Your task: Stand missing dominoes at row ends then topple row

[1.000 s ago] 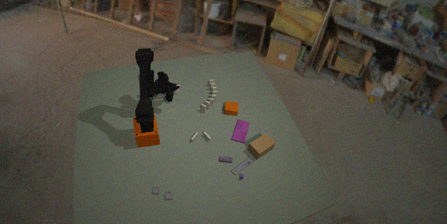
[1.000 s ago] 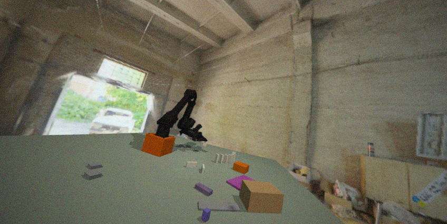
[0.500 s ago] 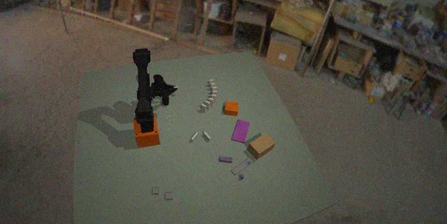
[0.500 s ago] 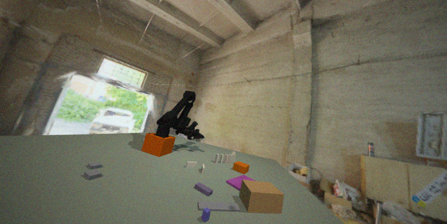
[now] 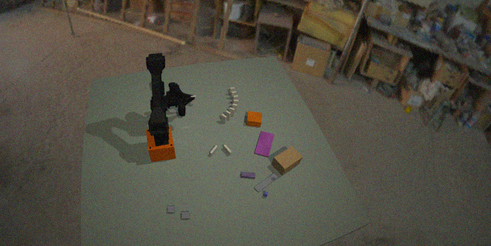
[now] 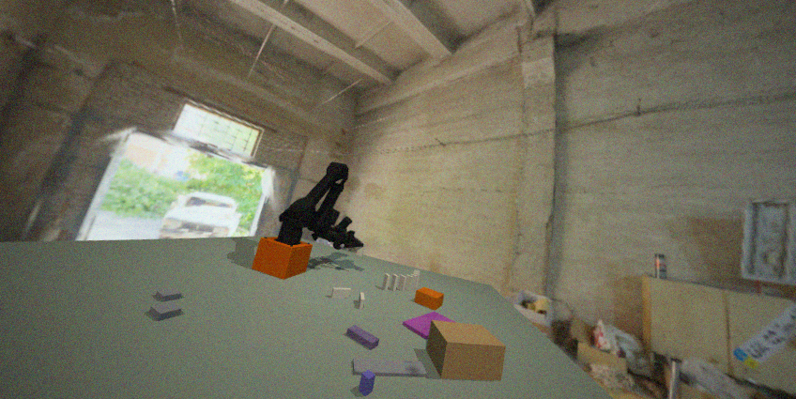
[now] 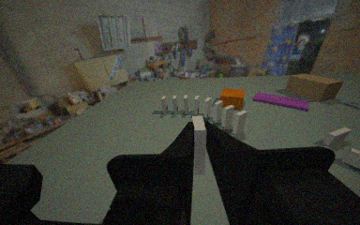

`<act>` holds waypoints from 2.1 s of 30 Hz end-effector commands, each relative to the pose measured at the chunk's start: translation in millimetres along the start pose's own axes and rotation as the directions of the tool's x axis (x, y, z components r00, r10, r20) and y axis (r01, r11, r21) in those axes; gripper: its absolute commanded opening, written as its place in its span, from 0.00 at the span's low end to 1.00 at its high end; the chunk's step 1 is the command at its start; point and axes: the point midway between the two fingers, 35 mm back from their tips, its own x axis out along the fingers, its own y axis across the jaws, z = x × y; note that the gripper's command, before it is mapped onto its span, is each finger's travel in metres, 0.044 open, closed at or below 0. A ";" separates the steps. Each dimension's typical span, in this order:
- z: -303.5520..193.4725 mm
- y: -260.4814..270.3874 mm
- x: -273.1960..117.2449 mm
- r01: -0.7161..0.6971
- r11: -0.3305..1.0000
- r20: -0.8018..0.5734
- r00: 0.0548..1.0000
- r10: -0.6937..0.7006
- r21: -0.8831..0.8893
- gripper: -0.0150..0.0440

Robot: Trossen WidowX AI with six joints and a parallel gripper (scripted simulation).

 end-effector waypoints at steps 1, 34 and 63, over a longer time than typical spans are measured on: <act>-8.0 0.5 2.3 0.009 1.000 -0.004 1.000 -0.009 0.000 0.30; -65.5 -1.9 16.4 0.044 0.999 -0.045 0.998 -0.044 -0.001 0.44; -19.7 33.3 35.2 0.002 0.997 -0.172 0.985 0.012 0.080 1.00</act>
